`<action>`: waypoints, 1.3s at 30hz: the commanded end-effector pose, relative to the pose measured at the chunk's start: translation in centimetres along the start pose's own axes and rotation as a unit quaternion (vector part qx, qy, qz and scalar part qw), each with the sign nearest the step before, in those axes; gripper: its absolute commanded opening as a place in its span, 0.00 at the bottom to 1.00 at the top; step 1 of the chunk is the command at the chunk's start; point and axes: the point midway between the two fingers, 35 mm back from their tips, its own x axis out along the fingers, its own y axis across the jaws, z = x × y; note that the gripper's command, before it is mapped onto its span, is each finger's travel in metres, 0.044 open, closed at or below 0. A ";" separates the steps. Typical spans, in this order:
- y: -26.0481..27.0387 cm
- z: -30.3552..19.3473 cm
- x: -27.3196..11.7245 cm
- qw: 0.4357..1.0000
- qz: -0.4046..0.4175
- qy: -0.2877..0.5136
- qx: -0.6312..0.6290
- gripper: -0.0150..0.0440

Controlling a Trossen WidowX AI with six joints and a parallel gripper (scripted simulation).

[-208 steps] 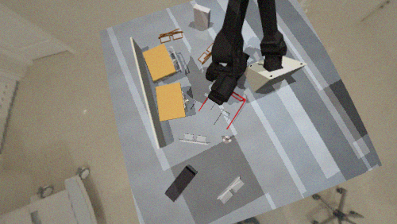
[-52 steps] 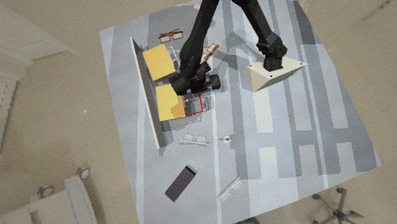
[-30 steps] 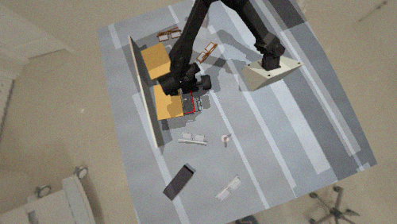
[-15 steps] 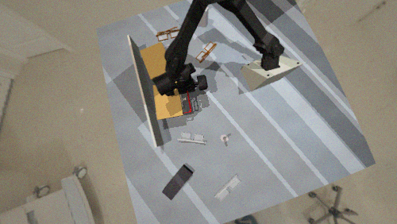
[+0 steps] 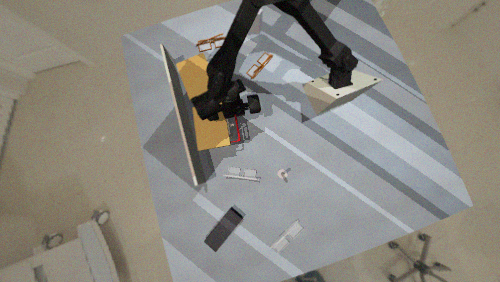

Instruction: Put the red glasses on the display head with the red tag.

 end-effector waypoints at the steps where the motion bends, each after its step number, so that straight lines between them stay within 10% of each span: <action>1: 0.1 0.1 0.0 1.000 0.002 -0.001 0.000 0.25; 39: -0.1 -0.1 -2.8 1.000 -0.009 0.001 0.000 0.44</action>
